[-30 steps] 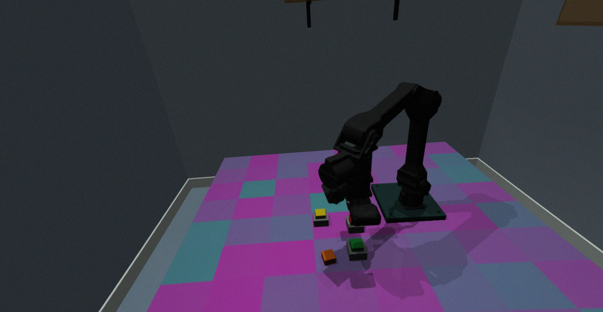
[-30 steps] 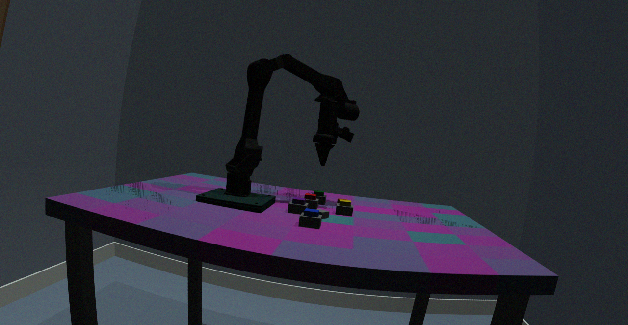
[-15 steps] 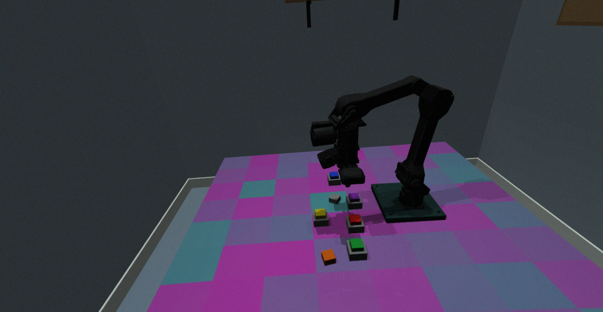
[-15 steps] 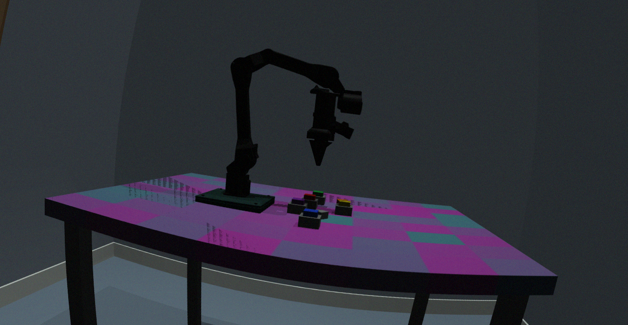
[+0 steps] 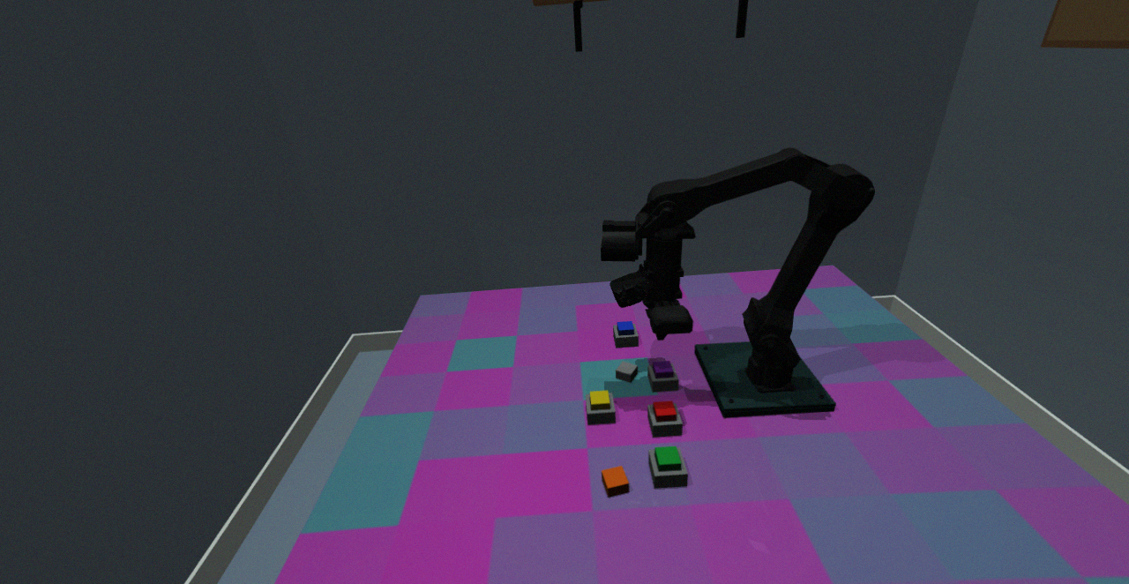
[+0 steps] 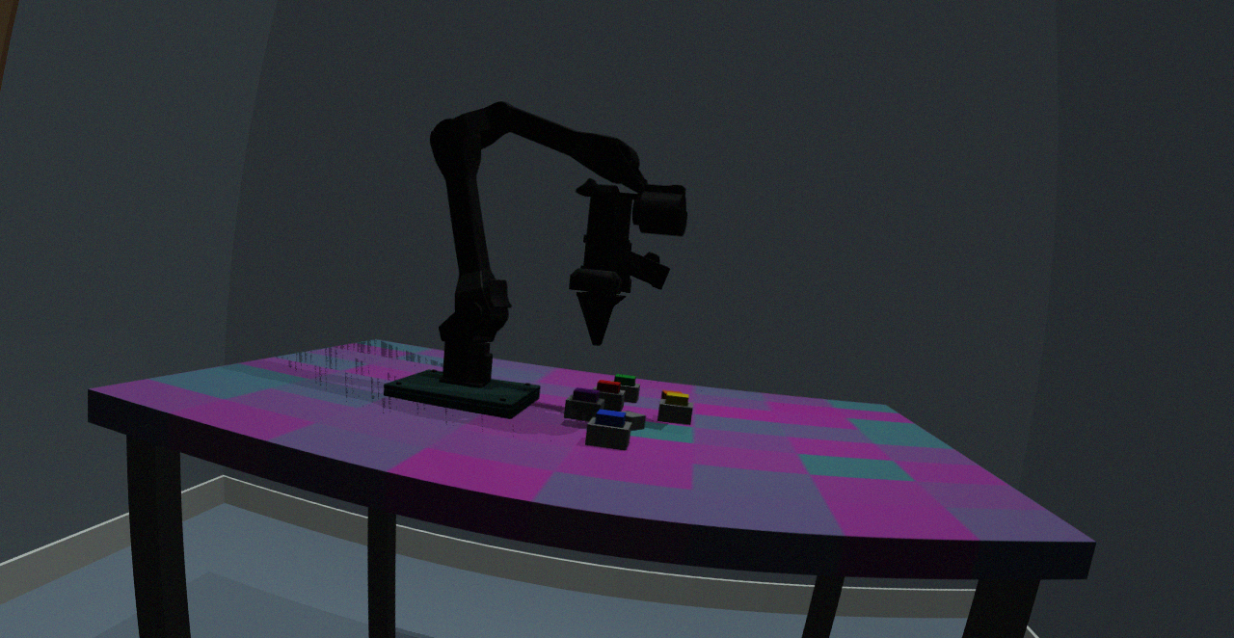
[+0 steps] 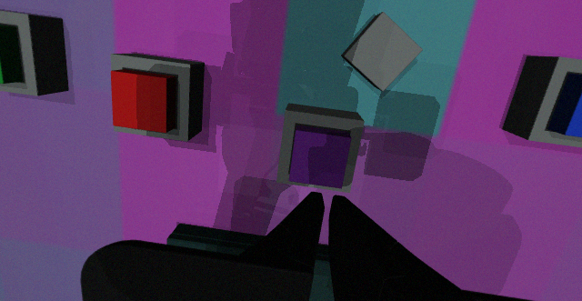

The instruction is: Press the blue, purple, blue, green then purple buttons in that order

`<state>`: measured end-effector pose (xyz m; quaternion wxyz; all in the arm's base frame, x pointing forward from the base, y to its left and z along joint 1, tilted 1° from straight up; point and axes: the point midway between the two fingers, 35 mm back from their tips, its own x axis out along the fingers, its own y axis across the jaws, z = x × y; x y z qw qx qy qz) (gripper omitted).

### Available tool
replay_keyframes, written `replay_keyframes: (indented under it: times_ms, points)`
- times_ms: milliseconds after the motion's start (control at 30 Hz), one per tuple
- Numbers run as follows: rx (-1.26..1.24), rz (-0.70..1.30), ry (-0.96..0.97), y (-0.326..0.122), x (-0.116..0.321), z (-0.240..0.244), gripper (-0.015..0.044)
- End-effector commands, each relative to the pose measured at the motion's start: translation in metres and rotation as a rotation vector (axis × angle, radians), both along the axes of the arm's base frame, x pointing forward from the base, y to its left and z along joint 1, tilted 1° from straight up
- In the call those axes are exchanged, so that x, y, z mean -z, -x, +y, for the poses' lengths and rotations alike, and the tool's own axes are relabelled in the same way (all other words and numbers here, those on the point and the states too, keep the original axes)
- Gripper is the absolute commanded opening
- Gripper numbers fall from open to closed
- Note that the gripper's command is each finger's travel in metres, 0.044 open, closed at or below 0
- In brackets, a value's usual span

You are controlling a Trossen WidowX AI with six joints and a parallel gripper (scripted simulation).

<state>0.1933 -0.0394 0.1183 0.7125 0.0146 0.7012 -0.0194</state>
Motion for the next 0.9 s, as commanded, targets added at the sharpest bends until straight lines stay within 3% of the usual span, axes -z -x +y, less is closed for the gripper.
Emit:
replay_keyframes:
  times_ms: [0, 867]
  points:
    - [-0.004, 0.018, -0.001, 0.006, 0.036, -0.001, 0.002]
    - [-0.004, 0.018, -0.001, 0.006, 0.07, -0.001, 0.002]
